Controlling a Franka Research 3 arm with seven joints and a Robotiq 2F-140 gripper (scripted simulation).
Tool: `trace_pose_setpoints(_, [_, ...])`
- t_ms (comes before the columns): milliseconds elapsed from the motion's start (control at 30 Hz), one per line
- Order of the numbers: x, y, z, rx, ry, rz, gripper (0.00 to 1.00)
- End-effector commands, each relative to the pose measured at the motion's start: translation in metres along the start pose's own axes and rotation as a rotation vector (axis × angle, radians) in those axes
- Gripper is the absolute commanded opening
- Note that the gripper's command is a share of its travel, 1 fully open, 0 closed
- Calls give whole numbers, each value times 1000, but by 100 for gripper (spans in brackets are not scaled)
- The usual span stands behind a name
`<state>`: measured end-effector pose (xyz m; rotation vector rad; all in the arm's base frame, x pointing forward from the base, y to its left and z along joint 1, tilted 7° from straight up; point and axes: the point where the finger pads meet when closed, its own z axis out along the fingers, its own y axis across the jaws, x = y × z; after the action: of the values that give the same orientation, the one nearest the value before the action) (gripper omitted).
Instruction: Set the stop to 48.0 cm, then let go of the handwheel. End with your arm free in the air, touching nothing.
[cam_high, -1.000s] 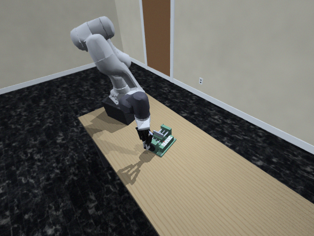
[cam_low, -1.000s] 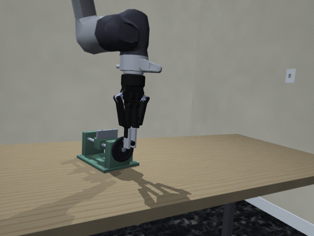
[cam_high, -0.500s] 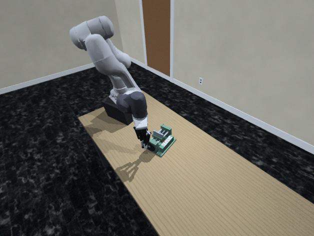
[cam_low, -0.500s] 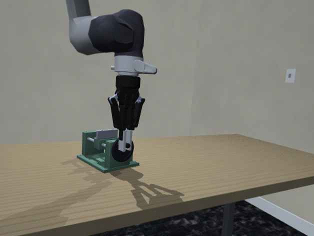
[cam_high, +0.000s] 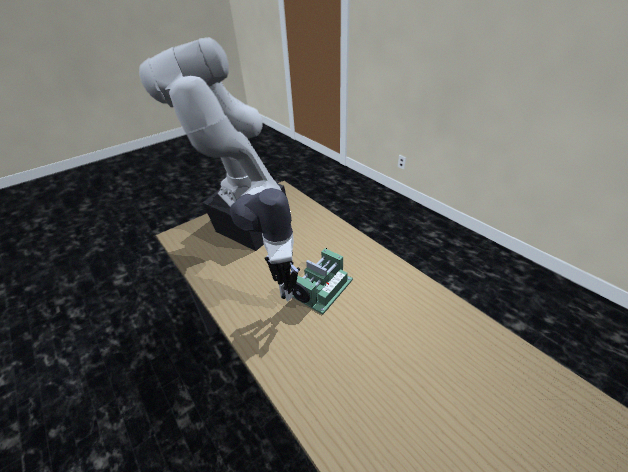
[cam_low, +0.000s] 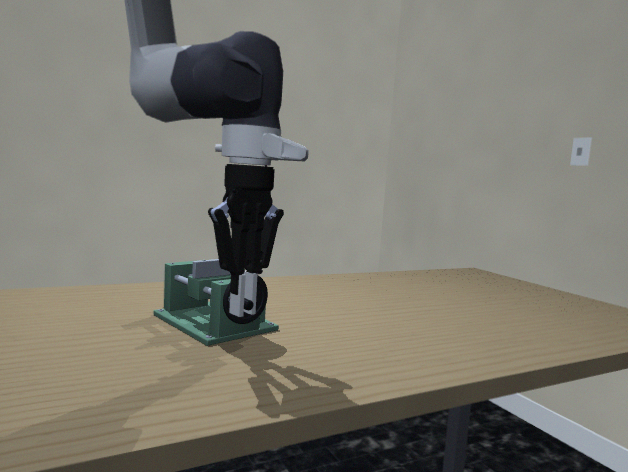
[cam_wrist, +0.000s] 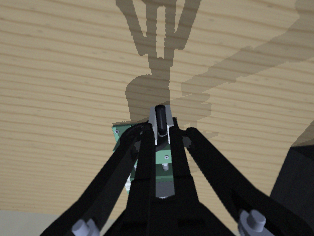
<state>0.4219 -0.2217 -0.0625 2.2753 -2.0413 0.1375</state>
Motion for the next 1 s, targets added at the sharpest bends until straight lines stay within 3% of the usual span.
trace_pose_setpoints(0, [1,0,5,3,2,13,4])
trace_pose_setpoints(967, [1,-9,26,3,2,13,4])
